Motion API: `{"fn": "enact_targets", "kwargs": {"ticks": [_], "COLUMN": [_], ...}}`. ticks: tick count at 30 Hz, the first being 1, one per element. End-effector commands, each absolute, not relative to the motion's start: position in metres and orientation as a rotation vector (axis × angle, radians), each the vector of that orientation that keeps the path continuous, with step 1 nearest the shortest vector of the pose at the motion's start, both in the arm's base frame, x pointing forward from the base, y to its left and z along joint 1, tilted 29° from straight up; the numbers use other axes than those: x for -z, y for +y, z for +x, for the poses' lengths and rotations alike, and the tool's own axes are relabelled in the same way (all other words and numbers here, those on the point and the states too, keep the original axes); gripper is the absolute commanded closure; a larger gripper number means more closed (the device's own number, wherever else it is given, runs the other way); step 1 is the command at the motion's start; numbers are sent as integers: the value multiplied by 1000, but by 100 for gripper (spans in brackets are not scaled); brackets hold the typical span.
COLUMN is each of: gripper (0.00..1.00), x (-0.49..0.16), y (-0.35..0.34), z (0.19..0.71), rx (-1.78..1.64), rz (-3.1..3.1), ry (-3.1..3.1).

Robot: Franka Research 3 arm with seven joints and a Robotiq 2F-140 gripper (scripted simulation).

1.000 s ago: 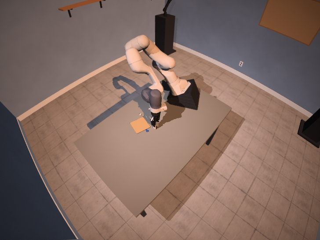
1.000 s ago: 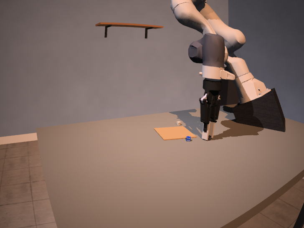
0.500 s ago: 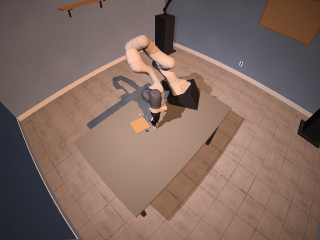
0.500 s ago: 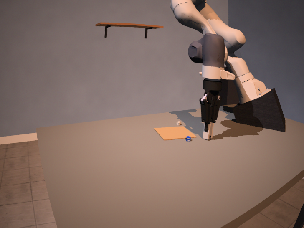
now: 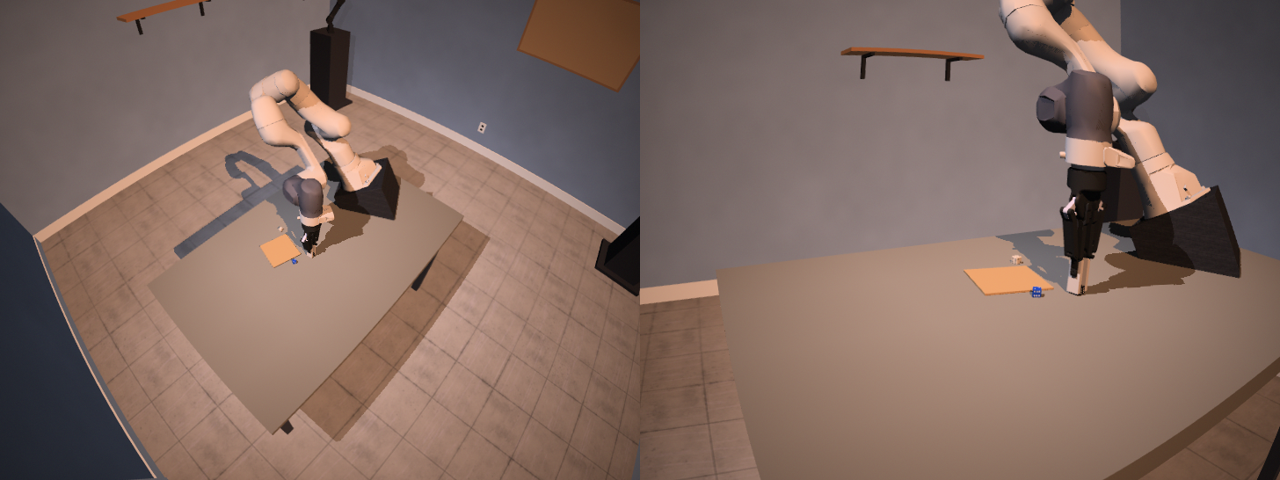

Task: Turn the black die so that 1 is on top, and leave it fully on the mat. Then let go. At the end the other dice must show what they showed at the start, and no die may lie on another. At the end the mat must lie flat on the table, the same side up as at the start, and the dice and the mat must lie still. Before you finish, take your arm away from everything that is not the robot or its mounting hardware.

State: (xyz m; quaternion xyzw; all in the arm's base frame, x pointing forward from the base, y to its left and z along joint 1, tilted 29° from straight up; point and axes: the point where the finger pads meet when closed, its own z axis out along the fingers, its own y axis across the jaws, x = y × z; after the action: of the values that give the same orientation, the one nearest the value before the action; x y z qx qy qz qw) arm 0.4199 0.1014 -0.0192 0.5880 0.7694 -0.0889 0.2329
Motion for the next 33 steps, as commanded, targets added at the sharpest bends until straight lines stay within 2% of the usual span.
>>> {"fn": "enact_targets", "kwargs": {"ticks": [1,18,33], "gripper": [93,93,93], "x": [20,14,-58], "y": [102,105,138], "z": [421,419,398], "rx": [239,239,239], "rz": [1619,1619,1619], "ry": [2112,2112,2112]}}
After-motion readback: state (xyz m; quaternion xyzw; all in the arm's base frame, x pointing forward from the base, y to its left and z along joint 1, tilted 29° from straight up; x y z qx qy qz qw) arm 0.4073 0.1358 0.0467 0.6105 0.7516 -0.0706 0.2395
